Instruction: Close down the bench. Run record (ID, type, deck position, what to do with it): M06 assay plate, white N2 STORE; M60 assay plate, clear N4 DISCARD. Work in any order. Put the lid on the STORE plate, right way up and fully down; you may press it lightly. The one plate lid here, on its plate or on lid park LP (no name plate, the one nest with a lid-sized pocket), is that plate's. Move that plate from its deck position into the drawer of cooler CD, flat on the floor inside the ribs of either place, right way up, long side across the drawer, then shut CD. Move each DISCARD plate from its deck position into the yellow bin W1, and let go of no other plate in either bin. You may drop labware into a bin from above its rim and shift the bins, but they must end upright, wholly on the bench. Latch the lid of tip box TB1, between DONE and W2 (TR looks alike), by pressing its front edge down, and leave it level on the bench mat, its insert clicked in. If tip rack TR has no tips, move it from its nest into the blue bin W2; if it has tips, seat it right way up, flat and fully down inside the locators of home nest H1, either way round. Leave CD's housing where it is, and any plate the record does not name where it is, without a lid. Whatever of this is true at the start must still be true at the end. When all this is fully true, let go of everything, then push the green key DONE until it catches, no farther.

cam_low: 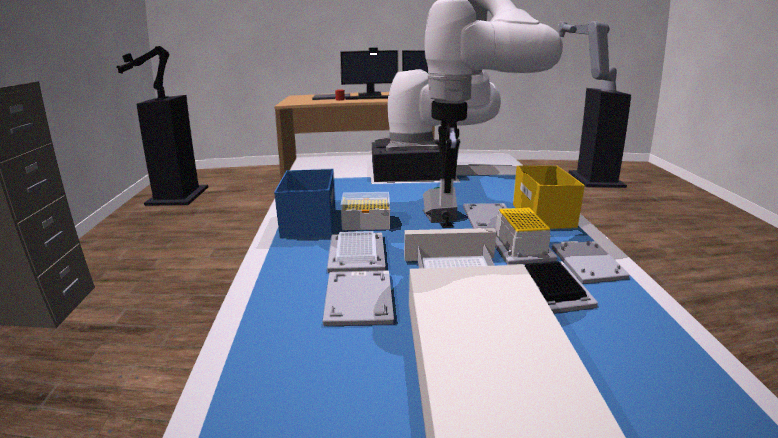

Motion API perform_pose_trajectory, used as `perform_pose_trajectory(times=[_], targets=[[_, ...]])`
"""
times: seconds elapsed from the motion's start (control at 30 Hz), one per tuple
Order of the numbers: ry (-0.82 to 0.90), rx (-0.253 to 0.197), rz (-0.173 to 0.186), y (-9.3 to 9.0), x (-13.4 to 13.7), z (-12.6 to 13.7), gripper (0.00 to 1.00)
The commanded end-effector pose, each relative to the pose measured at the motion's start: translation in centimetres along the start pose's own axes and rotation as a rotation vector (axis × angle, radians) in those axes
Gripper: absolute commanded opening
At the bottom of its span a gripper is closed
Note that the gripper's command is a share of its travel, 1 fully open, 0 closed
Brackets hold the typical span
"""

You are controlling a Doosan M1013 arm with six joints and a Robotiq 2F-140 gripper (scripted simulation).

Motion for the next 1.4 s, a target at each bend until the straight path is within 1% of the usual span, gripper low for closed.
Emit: perform_pose_trajectory(times=[0.0,1.23,1.37], targets=[[0.0,0.0,0.0,0.01,0.0,0.0,0.0],[0.0,0.0,0.0,0.01,0.0,0.0,0.0],[0.0,0.0,0.0,-0.52,0.0,0.0,0.0]])
Point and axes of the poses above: the point where the finger pads meet when closed, its own y axis back along the fingers, its own x axis across the jaws, z = x × y, the point moved 9 cm from there along y, back along the fingers, and after that the axes turned 6 degrees about -y, right-handed, at the moved point
